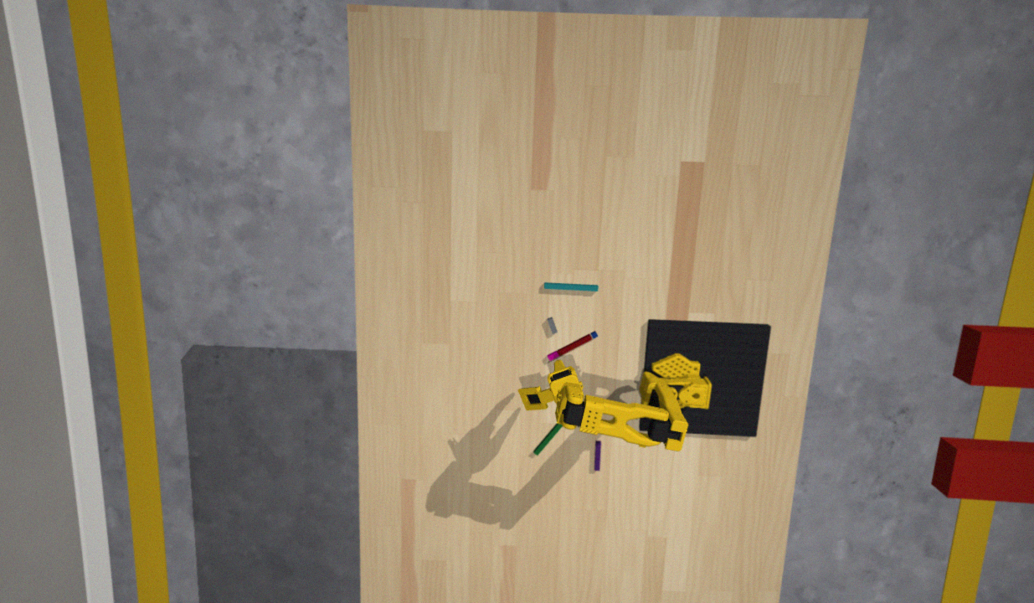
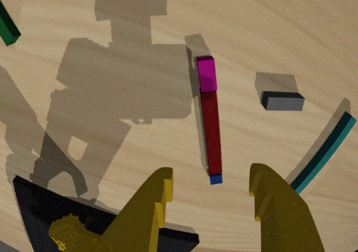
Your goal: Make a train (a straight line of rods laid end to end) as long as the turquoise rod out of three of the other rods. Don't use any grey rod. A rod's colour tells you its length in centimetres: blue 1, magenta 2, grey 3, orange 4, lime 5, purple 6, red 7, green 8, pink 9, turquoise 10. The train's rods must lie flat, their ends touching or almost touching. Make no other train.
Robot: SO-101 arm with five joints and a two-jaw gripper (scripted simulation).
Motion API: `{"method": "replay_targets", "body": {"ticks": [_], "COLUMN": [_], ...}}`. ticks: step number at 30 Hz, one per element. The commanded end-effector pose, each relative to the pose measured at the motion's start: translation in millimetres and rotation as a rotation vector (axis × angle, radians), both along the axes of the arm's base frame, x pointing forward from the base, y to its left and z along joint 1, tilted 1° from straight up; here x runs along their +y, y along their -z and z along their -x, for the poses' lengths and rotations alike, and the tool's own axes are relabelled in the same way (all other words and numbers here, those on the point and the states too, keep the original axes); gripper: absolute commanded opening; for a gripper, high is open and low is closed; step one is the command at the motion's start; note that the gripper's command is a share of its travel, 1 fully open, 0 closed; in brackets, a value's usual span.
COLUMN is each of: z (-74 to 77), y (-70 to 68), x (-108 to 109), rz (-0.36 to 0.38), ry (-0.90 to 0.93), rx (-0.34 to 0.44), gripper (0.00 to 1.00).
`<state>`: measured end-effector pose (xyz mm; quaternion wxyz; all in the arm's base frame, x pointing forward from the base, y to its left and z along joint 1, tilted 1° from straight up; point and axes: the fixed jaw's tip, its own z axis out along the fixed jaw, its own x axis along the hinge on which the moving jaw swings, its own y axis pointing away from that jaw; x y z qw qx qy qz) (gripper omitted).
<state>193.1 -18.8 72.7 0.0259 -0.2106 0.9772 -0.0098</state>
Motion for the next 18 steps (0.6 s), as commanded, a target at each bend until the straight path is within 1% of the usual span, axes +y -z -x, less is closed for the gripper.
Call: {"method": "replay_targets", "body": {"ticks": [1, 4, 9, 13, 18], "z": [7.7, 19.5, 36.9, 46.8, 49.7], "y": [-15.1, -28.9, -42.3, -47.3, -48.4], "x": [5, 9, 14, 17, 17], "rz": [-0.001, -0.011, -0.038, -0.060, -0.067], "ry": [0.070, 0.175, 0.316, 0.394, 0.417], "rx": [-0.065, -0.128, -0.211, -0.257, -0.270], "gripper": [0.17, 0.17, 0.17, 0.17, 0.17]}}
